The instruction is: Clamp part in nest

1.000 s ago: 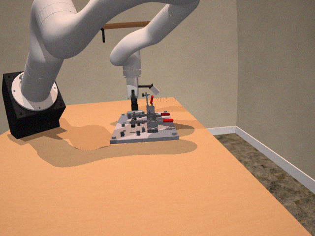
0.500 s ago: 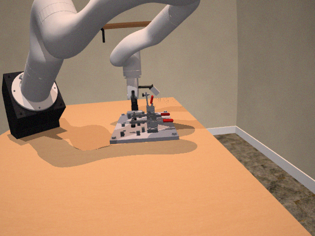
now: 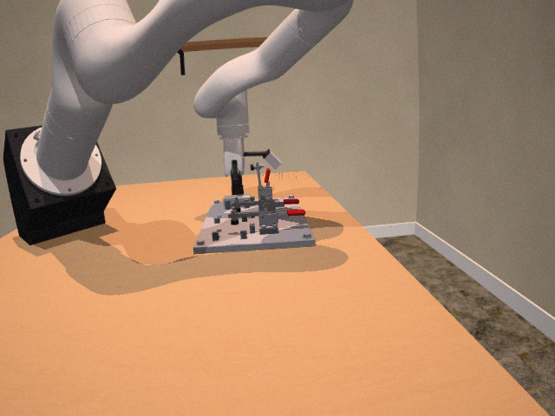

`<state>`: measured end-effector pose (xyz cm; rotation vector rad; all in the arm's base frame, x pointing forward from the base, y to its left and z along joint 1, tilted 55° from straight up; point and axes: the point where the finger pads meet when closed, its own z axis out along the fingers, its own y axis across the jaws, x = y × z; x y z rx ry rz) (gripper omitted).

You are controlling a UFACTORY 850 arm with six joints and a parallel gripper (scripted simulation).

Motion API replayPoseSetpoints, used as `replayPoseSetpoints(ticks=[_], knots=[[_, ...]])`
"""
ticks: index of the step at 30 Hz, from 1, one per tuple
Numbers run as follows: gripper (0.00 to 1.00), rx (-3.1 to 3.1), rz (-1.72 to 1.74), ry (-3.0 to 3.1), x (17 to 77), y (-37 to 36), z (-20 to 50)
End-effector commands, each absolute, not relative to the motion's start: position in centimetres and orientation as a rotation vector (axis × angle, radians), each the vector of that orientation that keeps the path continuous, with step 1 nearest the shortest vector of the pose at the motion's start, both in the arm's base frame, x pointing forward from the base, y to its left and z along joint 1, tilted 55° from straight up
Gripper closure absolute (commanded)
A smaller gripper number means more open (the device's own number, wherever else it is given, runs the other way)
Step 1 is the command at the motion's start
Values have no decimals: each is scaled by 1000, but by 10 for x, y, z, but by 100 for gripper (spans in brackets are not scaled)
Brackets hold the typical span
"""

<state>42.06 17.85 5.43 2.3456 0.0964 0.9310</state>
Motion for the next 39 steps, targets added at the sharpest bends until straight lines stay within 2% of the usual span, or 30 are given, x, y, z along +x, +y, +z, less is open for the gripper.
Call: replayPoseSetpoints(ticks=[1, 39], knots=[[100, 2346, 932, 97, 421, 179, 54], [100, 2346, 932, 97, 421, 183, 52]])
